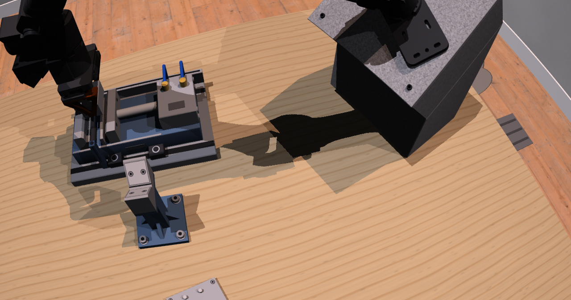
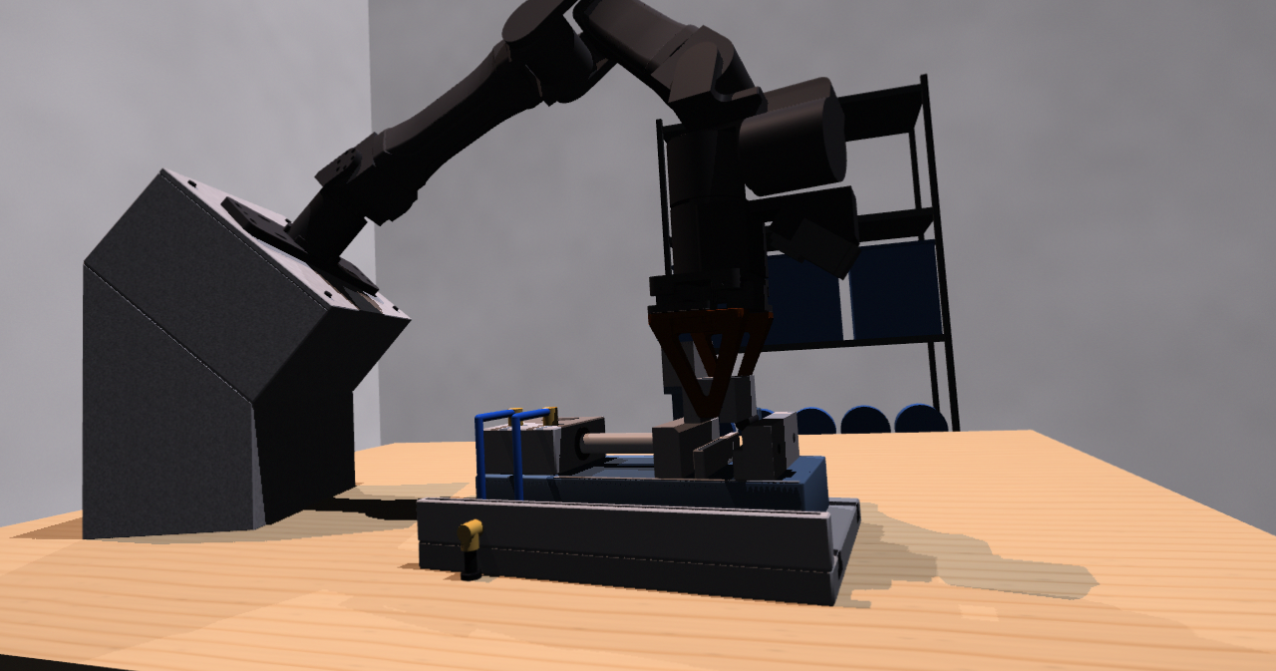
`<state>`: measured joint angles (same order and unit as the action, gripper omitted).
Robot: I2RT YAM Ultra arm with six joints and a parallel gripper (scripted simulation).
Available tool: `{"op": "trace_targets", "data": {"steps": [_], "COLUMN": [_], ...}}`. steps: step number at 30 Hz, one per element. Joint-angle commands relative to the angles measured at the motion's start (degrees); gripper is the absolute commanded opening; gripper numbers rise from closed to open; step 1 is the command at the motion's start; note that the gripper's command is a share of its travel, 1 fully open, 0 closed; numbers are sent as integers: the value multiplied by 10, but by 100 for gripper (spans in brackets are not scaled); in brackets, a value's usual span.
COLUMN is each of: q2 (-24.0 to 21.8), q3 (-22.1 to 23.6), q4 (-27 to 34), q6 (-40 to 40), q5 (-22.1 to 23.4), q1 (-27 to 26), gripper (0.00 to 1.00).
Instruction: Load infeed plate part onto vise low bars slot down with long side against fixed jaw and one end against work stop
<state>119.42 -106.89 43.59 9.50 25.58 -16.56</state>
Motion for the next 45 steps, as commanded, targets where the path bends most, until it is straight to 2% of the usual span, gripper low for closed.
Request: {"op": "trace_targets", "data": {"steps": [1,45], "q2": [-12,-12], "q3": [0,-1], "q4": [-10,-8], "q6": [-4,-5], "q5": [-3,-3], "q1": [-9,-8], "gripper": [0,0]}}
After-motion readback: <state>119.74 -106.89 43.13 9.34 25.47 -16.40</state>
